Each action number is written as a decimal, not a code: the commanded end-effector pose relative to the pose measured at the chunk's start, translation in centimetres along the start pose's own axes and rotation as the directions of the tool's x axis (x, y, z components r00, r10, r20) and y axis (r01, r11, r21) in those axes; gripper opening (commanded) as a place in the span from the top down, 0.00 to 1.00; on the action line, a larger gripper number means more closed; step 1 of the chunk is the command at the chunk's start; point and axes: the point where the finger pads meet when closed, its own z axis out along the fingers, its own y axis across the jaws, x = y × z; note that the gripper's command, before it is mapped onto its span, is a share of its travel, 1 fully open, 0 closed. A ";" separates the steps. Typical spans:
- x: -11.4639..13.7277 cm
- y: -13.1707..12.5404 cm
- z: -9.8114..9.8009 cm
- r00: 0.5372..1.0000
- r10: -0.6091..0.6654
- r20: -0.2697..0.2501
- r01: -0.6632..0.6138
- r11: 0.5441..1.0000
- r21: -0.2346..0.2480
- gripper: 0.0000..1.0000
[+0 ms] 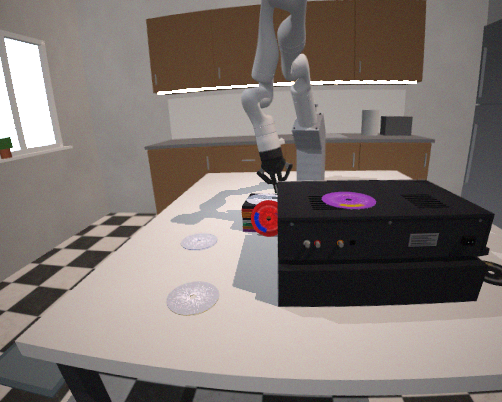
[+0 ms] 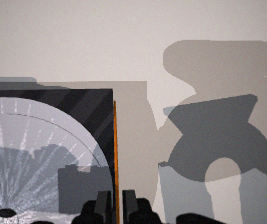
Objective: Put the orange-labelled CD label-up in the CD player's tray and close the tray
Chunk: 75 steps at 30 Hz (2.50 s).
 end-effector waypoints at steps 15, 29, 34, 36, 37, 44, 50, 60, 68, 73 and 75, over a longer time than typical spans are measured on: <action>0.0 0.0 0.0 1.000 0.000 0.001 0.000 1.000 0.000 0.89; 0.0 0.0 0.0 1.000 0.000 0.001 0.000 1.000 0.000 0.89; 0.0 0.0 0.0 1.000 0.000 0.001 0.000 1.000 0.000 0.89; 0.0 0.0 0.0 1.000 0.000 0.001 0.000 1.000 0.000 0.89; 0.0 0.0 0.0 1.000 0.000 0.001 0.000 1.000 0.000 0.89; 0.0 0.0 0.0 1.000 0.000 0.001 0.000 1.000 0.000 0.89; 0.0 0.0 0.0 1.000 0.000 0.001 0.000 1.000 0.000 0.89; 0.0 0.0 0.0 1.000 0.000 0.001 0.000 1.000 0.000 0.89; 0.0 0.0 0.0 1.000 0.000 0.001 0.000 1.000 0.000 0.89; 0.0 0.0 0.0 1.000 0.000 0.001 0.000 1.000 0.000 0.89; 0.0 0.0 0.0 1.000 0.000 0.001 0.000 1.000 0.000 0.89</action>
